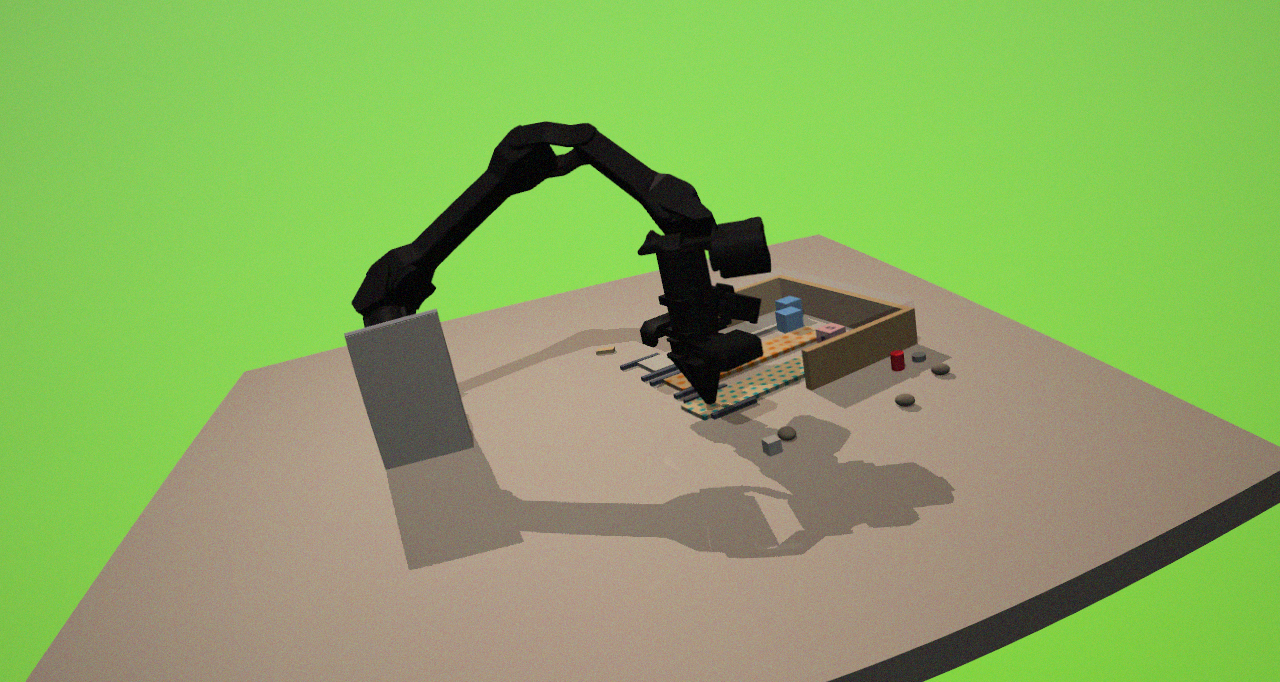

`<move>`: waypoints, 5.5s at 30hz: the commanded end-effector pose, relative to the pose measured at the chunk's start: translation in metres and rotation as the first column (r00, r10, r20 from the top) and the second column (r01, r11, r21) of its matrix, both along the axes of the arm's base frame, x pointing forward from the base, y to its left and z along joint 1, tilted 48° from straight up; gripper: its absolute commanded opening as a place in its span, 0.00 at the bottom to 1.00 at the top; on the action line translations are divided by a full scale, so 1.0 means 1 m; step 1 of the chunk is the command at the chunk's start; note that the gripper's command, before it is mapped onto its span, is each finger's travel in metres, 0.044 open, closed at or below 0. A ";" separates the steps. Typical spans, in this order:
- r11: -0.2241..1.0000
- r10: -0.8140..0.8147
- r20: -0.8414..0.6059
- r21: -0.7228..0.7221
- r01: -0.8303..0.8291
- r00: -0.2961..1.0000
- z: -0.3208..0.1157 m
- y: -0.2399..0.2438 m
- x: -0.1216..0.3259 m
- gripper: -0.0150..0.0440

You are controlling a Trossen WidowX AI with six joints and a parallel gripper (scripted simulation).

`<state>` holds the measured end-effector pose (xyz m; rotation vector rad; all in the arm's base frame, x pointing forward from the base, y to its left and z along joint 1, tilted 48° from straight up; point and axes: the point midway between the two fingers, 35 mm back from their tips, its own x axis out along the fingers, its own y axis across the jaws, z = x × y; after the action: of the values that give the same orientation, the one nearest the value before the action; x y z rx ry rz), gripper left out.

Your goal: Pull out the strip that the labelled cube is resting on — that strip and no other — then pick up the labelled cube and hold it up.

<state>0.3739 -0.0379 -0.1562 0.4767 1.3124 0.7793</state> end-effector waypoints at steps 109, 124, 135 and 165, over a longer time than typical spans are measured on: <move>1.000 0.011 -0.026 -0.006 -0.011 1.000 -0.030 -0.011 -0.153 0.25; 1.000 0.011 -0.026 -0.006 -0.011 1.000 -0.030 -0.011 -0.153 0.25; 1.000 0.008 -0.022 -0.012 -0.008 1.000 -0.007 -0.042 -0.145 0.25; 1.000 0.019 -0.015 -0.007 -0.019 1.000 0.023 -0.036 -0.062 1.00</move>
<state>0.3001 -0.0743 -0.1369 0.4640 1.3371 0.7891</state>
